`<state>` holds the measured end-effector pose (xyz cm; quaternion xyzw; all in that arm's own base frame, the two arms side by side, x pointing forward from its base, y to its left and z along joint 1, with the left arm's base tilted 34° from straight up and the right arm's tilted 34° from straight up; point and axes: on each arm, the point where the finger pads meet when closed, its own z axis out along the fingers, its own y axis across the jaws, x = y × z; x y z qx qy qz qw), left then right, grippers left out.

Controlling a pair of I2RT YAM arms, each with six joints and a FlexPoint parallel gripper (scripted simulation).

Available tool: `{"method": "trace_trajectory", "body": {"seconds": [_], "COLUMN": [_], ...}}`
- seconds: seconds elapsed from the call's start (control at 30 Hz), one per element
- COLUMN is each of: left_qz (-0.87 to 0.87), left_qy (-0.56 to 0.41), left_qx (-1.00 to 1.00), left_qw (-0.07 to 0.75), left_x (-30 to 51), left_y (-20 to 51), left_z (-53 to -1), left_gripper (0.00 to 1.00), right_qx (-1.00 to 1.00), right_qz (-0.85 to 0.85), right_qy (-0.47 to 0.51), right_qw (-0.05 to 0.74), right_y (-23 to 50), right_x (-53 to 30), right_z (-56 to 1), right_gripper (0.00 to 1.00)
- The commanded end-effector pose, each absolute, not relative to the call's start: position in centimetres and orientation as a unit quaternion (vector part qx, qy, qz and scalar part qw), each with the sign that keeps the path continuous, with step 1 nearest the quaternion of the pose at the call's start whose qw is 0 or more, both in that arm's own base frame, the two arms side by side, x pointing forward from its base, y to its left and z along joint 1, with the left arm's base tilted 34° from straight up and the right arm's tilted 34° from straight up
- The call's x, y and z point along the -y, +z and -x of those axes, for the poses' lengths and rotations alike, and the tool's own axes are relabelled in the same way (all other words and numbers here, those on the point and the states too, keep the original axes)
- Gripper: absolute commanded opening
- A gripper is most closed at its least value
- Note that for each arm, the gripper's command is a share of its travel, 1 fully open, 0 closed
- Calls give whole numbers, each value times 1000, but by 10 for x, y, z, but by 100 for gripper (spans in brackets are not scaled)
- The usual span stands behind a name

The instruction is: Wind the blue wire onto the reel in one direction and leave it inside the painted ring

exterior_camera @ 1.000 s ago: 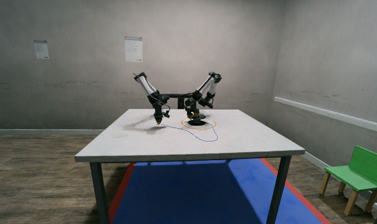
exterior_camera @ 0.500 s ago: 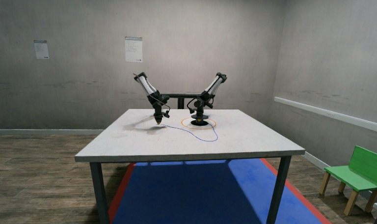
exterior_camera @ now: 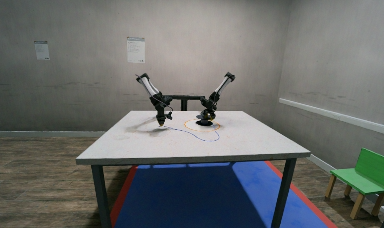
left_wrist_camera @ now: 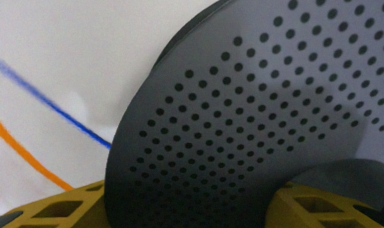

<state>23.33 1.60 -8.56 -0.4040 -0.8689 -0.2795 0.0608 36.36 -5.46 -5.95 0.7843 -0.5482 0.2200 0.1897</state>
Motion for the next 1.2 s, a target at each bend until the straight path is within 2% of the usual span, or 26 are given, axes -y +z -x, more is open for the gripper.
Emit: {"method": "trace_trajectory", "body": {"seconds": [0.0, 0.27, 0.47, 0.87, 0.97, 1.03, 1.17], "left_qz": [249, 64, -24, -365, -398, -398, -398], "left_qy": [-285, -277, -268, -225, -222, -222, -222], "left_qx": [925, 957, 960, 886, 870, 870, 870], "left_qw": [2, -55, -81, -179, -188, -188, -188], "left_x": [-10, 10, 19, 18, 18, 18, 18], "left_y": [-89, -108, -113, -112, -112, -112, -112], "left_z": [-223, -196, -196, -202, -202, -202, -202], "left_gripper": [60, 60, 60, 60, 68, 68, 79], "right_qx": [533, 504, 497, 534, 545, 545, 555], "right_qz": [-795, -813, -817, -794, -786, -786, -780], "right_qy": [222, 215, 213, 222, 225, 225, 227], "right_qw": [189, 196, 198, 188, 185, 185, 182], "right_y": [-51, -52, -52, -53, -53, -53, -54], "right_x": [55, 55, 54, 53, 53, 53, 53], "right_z": [-371, -371, -371, -371, -372, -372, -372], "right_gripper": [0, 0, 0, 0, 0, 0, 0]}}
